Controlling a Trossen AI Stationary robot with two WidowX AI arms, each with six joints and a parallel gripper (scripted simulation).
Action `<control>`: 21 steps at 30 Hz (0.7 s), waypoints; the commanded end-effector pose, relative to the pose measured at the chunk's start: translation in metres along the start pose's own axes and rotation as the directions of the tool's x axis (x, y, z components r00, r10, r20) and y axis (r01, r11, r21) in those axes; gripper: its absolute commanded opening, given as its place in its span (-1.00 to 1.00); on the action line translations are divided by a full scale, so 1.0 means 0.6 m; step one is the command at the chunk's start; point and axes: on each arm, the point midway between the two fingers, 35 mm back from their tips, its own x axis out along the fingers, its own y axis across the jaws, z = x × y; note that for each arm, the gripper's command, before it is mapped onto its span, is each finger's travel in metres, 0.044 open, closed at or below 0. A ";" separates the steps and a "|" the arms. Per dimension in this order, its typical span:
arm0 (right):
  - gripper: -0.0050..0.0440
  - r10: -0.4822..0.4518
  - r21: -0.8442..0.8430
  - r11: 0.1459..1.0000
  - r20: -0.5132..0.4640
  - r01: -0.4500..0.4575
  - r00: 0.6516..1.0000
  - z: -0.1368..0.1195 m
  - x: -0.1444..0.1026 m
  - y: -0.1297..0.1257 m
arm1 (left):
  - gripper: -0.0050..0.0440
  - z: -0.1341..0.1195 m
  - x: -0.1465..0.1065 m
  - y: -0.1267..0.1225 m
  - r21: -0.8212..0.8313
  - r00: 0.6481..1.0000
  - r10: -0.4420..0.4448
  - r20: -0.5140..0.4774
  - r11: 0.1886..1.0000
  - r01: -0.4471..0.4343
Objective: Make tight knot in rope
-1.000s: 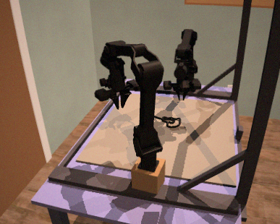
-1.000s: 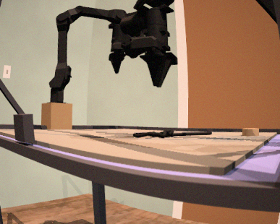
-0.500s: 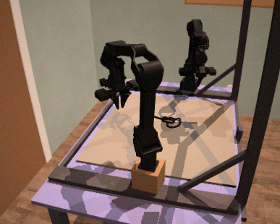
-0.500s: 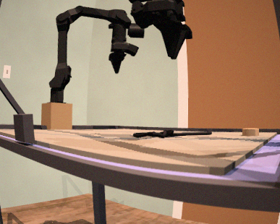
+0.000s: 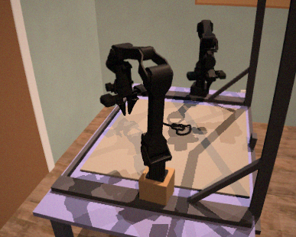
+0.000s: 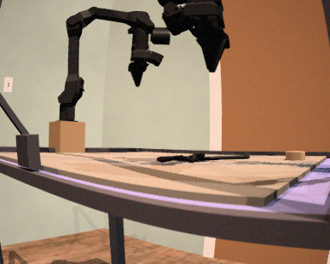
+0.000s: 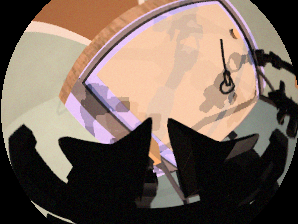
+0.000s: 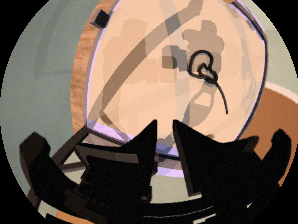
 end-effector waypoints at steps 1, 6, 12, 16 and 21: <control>-0.45 -0.008 -0.086 0.996 0.022 0.010 1.000 -0.036 0.000 -0.064 | -0.45 0.001 -0.008 0.000 0.004 1.000 -0.003 0.018 1.000 0.003; -0.45 -0.010 -0.208 0.978 0.020 0.014 1.000 -0.073 0.011 -0.112 | -0.45 0.001 -0.008 0.000 0.004 1.000 -0.003 0.018 1.000 0.003; -0.45 -0.012 -0.352 0.936 0.019 0.018 1.000 -0.109 0.021 -0.149 | -0.45 0.001 -0.008 0.000 0.004 1.000 -0.003 0.018 1.000 0.003; -0.45 -0.013 -0.445 0.895 0.017 0.020 1.000 -0.139 0.030 -0.174 | -0.45 0.001 -0.008 0.000 0.004 1.000 -0.003 0.018 1.000 0.003; -0.45 -0.013 -0.465 0.885 0.017 0.020 1.000 -0.147 0.032 -0.179 | -0.45 0.001 -0.008 0.000 0.004 1.000 -0.003 0.018 1.000 0.003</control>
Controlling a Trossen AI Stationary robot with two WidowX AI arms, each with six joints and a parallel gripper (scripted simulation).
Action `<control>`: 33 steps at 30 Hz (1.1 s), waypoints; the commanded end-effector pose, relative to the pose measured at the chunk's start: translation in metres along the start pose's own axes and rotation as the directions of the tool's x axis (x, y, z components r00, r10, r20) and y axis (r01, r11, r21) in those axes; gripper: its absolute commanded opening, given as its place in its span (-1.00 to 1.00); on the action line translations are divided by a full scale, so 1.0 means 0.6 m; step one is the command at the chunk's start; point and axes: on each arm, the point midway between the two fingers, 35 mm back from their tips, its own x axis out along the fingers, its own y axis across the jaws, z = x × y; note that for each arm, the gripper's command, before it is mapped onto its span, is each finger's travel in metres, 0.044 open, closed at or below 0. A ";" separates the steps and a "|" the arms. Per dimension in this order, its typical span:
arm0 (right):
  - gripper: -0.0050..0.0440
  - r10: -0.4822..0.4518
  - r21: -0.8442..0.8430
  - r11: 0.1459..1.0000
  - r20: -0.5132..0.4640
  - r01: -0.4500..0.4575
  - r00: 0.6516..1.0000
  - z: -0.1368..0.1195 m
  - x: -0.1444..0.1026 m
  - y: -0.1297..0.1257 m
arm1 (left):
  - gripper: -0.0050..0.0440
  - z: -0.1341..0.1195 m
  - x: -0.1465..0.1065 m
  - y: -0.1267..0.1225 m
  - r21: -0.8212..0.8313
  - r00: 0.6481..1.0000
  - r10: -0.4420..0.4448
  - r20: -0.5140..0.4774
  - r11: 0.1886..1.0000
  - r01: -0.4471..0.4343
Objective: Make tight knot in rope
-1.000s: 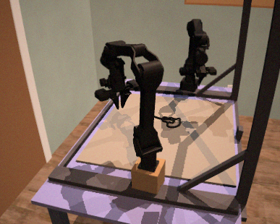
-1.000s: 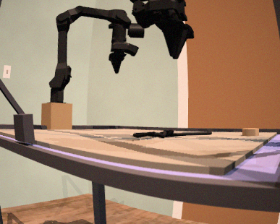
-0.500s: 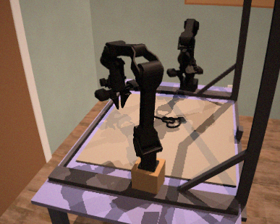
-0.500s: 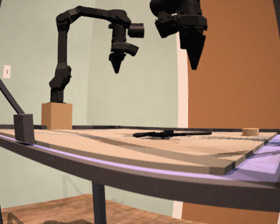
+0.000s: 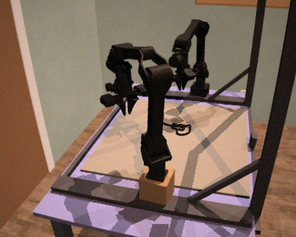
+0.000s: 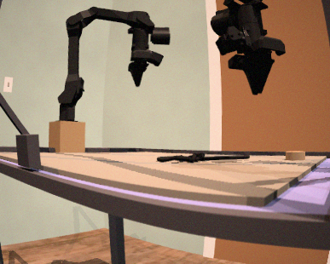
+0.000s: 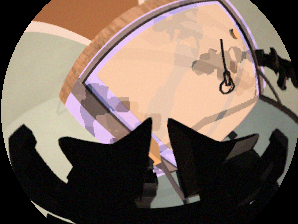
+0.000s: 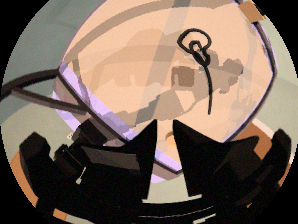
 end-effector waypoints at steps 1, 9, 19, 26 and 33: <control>-0.45 -0.024 -0.040 0.999 0.012 0.024 1.000 -0.010 -0.008 -0.003 | -0.45 0.001 -0.008 0.000 0.004 1.000 -0.003 0.018 1.000 0.003; -0.45 -0.024 -0.040 0.999 0.012 0.024 1.000 -0.010 -0.008 -0.003 | -0.45 0.001 -0.008 0.000 0.004 1.000 -0.003 0.018 1.000 0.003; -0.45 -0.024 -0.040 0.999 0.012 0.024 1.000 -0.010 -0.008 -0.003 | -0.45 0.001 -0.008 0.000 0.004 1.000 -0.003 0.018 1.000 0.003; -0.45 -0.024 -0.145 0.989 0.012 0.025 1.000 -0.010 -0.008 -0.003 | -0.45 0.001 -0.008 0.000 0.004 1.000 -0.003 0.018 1.000 0.003; -0.45 -0.024 -0.410 0.912 0.012 0.027 1.000 -0.010 -0.008 -0.002 | -0.45 0.001 -0.008 0.000 0.004 1.000 -0.003 0.018 1.000 0.003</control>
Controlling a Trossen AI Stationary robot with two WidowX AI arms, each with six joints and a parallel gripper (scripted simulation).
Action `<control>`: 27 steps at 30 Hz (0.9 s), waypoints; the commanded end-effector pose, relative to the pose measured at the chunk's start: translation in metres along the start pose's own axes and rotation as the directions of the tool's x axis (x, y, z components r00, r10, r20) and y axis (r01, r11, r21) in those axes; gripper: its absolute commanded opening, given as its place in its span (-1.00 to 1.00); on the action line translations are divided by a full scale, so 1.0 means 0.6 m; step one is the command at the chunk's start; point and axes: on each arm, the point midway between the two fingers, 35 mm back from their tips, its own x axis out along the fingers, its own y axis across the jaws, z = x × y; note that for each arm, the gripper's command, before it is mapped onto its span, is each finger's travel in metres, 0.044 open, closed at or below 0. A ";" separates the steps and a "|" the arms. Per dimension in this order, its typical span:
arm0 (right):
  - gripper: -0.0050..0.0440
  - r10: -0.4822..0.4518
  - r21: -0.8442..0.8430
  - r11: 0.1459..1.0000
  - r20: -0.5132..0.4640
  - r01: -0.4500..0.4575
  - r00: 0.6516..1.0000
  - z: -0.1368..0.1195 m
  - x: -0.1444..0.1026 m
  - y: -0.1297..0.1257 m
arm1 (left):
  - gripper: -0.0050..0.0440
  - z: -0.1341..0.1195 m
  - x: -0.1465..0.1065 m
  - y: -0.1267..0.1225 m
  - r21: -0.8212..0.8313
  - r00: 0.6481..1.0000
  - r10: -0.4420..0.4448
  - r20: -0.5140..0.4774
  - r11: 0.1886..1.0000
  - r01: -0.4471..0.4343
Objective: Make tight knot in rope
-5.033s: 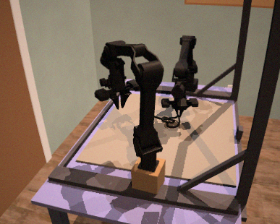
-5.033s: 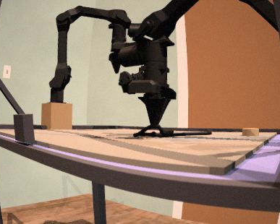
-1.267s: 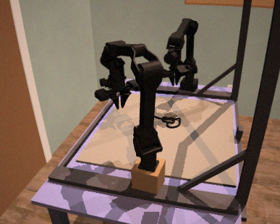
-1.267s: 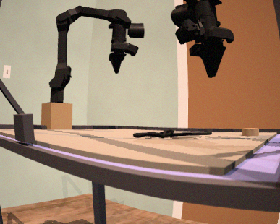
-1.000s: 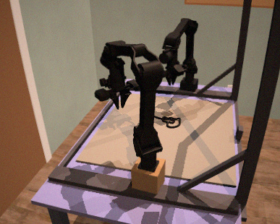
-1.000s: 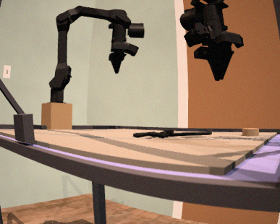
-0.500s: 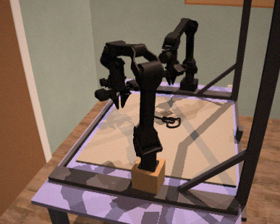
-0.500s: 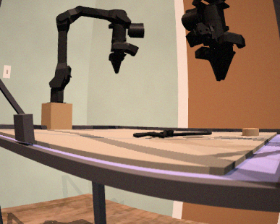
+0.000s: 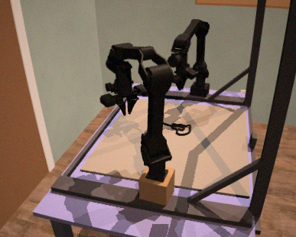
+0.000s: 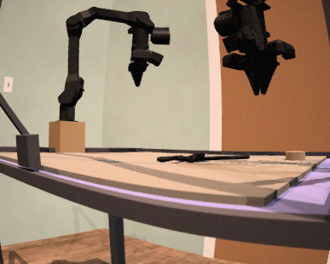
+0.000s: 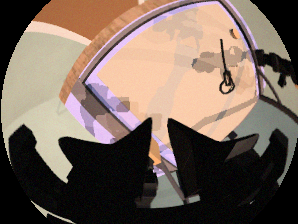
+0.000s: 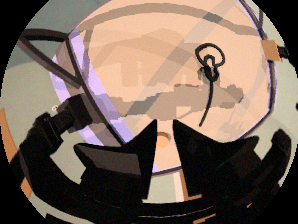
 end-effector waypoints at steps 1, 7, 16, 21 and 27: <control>-0.45 -0.024 -0.086 0.996 0.003 0.024 1.000 0.000 -0.010 -0.004 | -0.45 0.001 -0.008 0.000 0.004 1.000 -0.003 0.018 1.000 0.003; -0.45 -0.024 -0.086 0.996 0.003 0.024 1.000 0.000 -0.010 -0.004 | -0.45 0.001 -0.008 0.000 0.004 1.000 -0.003 0.018 1.000 0.003; -0.45 -0.025 -0.086 0.996 0.004 0.025 1.000 0.019 0.006 -0.030 | -0.45 0.001 -0.008 0.000 0.004 1.000 -0.003 0.018 1.000 0.003; -0.45 -0.025 -0.086 0.996 0.004 0.026 1.000 0.030 0.014 -0.044 | -0.45 0.001 -0.008 0.000 0.004 1.000 -0.003 0.018 1.000 0.003; -0.45 -0.026 -0.086 0.996 0.005 0.026 1.000 0.038 0.020 -0.055 | -0.45 0.001 -0.008 0.000 0.004 1.000 -0.003 0.018 1.000 0.003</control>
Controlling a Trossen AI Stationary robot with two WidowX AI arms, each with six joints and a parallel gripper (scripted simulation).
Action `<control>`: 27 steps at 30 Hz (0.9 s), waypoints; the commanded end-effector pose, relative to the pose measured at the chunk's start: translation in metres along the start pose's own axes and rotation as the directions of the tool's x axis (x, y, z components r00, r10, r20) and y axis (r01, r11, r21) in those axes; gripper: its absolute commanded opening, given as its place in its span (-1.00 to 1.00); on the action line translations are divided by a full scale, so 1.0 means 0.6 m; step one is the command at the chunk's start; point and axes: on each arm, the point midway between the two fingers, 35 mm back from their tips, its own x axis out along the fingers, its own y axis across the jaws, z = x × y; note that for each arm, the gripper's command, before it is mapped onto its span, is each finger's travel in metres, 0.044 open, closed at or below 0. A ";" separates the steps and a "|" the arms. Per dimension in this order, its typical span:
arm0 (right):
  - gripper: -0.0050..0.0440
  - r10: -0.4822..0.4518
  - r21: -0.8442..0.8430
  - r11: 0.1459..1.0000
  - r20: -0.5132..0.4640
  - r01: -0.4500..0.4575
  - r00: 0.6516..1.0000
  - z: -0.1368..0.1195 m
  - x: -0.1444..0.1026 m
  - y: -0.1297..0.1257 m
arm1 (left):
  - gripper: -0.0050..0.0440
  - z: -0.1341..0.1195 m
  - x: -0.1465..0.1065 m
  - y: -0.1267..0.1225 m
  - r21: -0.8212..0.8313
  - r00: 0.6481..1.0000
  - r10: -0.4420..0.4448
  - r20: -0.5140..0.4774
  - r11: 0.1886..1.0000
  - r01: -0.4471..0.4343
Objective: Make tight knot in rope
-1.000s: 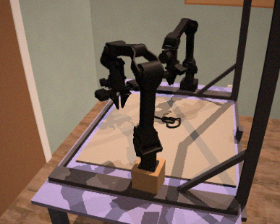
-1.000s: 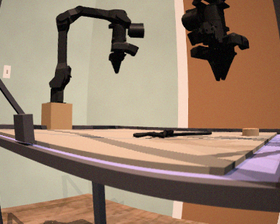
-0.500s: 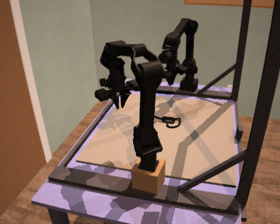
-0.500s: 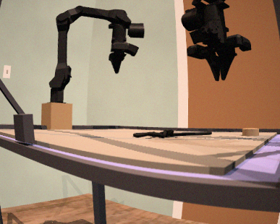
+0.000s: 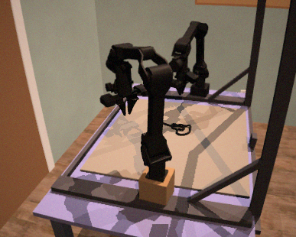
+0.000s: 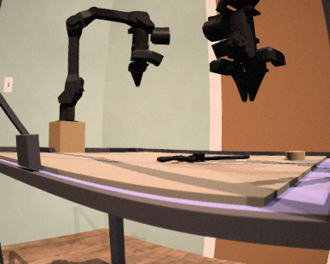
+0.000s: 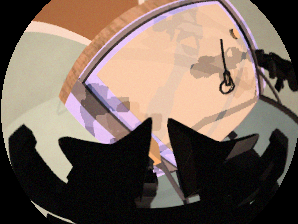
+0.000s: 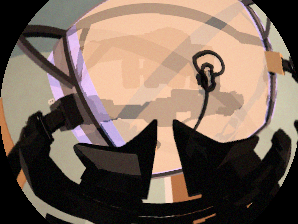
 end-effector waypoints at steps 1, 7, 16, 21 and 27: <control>-0.45 -0.024 0.000 1.000 0.003 0.024 1.000 0.011 -0.001 -0.023 | -0.45 0.001 -0.008 0.000 0.004 1.000 -0.003 0.018 1.000 0.003; -0.45 -0.025 0.000 1.000 0.003 0.025 1.000 0.020 0.008 -0.038 | -0.45 0.001 -0.008 0.000 0.004 1.000 -0.003 0.018 1.000 0.003; -0.45 -0.026 0.000 1.000 0.003 0.026 1.000 0.032 0.019 -0.058 | -0.45 0.001 -0.008 0.000 0.004 1.000 -0.003 0.018 1.000 0.003; -0.45 -0.026 0.000 1.000 0.004 0.026 1.000 0.041 0.027 -0.073 | -0.45 0.001 -0.008 0.000 0.004 1.000 -0.003 0.018 1.000 0.003; -0.45 -0.027 0.000 1.000 0.004 0.027 1.000 0.053 0.037 -0.092 | -0.45 0.001 -0.008 0.000 0.004 1.000 -0.003 0.018 1.000 0.003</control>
